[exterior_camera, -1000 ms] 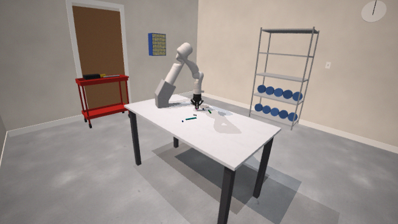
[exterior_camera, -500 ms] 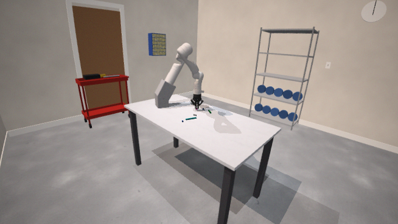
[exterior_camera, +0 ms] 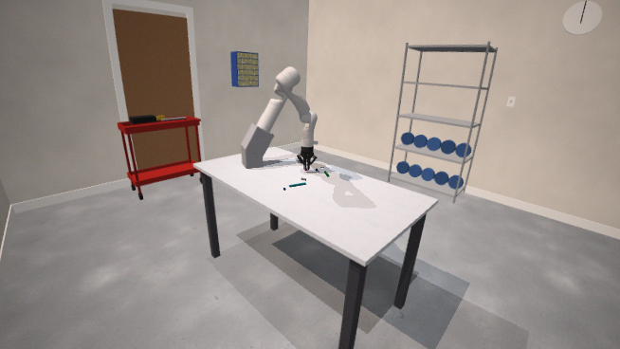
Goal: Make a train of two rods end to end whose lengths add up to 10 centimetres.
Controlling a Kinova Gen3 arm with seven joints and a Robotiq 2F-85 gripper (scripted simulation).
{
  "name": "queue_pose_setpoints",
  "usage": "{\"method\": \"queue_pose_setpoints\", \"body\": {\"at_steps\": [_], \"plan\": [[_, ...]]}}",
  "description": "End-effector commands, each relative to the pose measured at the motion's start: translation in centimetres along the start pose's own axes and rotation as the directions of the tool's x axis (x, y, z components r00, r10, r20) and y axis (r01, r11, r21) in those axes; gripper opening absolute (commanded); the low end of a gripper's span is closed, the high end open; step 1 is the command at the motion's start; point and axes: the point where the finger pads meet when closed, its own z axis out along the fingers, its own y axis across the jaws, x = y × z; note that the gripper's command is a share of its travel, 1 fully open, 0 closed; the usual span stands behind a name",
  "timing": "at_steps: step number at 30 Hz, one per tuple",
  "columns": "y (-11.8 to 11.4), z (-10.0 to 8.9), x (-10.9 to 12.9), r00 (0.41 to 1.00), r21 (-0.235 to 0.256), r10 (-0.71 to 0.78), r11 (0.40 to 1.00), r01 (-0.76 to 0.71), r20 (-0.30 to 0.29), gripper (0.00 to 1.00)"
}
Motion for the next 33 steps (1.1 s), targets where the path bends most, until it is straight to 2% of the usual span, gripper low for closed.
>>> {"method": "queue_pose_setpoints", "body": {"at_steps": [1,33], "plan": [[0.0,0.0,0.0,1.0,-0.001,0.0,1.0,0.0,0.001,0.05],[0.0,1.2,0.0,1.0,-0.001,0.0,1.0,0.0,0.001,0.05]]}}
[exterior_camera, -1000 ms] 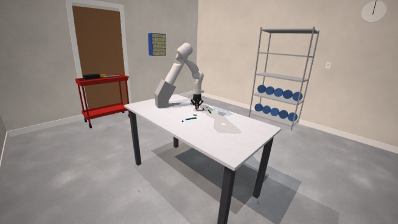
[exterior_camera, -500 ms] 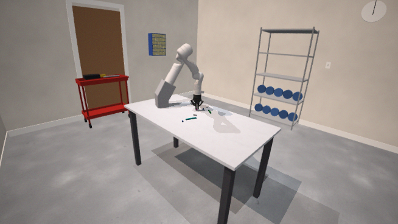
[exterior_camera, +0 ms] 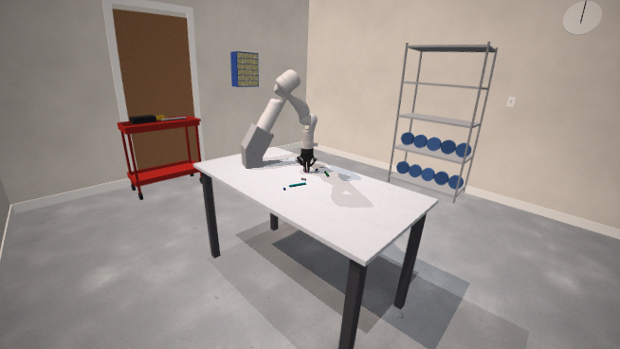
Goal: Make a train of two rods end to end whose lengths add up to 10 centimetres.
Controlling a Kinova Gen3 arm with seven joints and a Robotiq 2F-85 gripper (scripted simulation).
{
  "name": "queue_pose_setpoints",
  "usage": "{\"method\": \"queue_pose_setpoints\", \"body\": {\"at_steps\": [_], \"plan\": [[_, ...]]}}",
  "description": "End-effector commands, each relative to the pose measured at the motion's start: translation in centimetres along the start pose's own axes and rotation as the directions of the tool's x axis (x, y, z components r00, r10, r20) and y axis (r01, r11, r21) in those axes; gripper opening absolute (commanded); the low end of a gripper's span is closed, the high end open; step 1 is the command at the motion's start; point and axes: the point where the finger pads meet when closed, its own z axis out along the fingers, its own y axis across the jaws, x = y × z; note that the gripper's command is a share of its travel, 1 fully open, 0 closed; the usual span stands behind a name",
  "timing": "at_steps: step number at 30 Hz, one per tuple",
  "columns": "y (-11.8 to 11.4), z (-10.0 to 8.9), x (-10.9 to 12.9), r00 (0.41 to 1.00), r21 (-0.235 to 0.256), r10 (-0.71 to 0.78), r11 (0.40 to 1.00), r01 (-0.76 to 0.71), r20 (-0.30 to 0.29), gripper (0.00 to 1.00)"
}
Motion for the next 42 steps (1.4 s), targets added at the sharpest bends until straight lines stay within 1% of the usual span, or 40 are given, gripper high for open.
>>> {"method": "queue_pose_setpoints", "body": {"at_steps": [1,32,33,35,36,38,39,41,42], "plan": [[0.02,-0.02,0.0,1.0,0.0,0.0,1.0,0.0,0.0,0.05],[0.02,-0.02,0.0,1.0,0.0,0.0,1.0,0.0,0.0,0.05],[0.02,-0.02,0.0,1.0,0.0,0.0,1.0,0.0,0.0,0.08],[0.02,-0.02,0.0,1.0,0.0,0.0,1.0,0.0,0.0,0.08],[0.02,-0.02,0.0,1.0,0.0,0.0,1.0,0.0,0.0,0.12],[0.02,-0.02,0.0,1.0,0.0,0.0,1.0,0.0,0.0,0.12],[0.02,-0.02,0.0,1.0,0.0,0.0,1.0,0.0,0.0,0.16],[0.02,-0.02,0.0,1.0,0.0,0.0,1.0,0.0,0.0,0.16],[0.02,-0.02,0.0,1.0,0.0,0.0,1.0,0.0,0.0,0.2]]}}
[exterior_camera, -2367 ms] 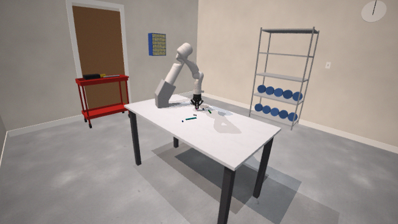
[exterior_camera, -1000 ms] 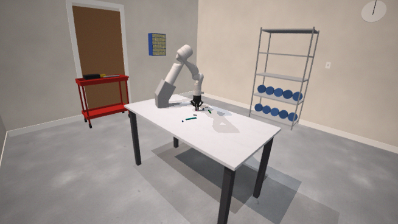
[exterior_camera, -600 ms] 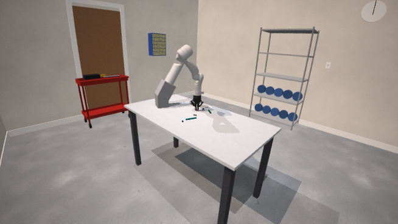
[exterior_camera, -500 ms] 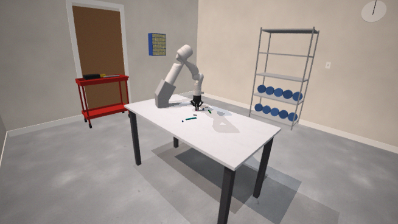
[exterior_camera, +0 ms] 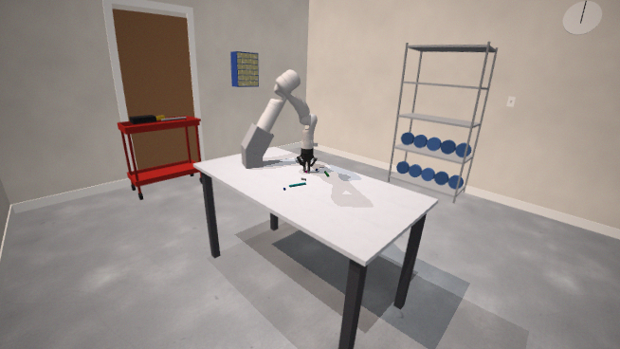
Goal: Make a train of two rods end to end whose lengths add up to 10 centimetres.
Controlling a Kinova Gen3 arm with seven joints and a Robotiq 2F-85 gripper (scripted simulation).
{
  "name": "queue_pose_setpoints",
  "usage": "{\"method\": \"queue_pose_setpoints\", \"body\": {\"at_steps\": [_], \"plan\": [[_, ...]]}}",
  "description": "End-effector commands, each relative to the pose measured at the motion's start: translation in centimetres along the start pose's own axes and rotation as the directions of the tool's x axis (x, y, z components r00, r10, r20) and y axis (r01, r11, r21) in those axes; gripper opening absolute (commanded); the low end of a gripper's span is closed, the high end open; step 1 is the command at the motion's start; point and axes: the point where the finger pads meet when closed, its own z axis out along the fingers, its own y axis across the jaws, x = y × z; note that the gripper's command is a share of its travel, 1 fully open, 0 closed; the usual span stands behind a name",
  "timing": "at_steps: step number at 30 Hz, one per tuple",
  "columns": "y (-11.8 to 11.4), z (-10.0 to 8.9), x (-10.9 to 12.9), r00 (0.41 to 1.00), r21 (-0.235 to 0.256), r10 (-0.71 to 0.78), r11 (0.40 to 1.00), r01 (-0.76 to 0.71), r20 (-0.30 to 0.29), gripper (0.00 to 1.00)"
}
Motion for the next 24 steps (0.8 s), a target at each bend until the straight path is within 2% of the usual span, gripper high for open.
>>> {"method": "queue_pose_setpoints", "body": {"at_steps": [1,4,5,20,24], "plan": [[0.0,0.0,0.0,1.0,-0.001,0.0,1.0,0.0,0.001,0.2],[0.0,0.0,0.0,1.0,-0.001,0.0,1.0,0.0,0.001,0.2],[0.0,0.0,0.0,1.0,-0.001,0.0,1.0,0.0,0.001,0.24],[0.0,-0.4,0.0,1.0,-0.001,0.0,1.0,0.0,0.001,0.24],[0.0,-1.8,0.0,1.0,-0.001,0.0,1.0,0.0,0.001,0.24]]}}
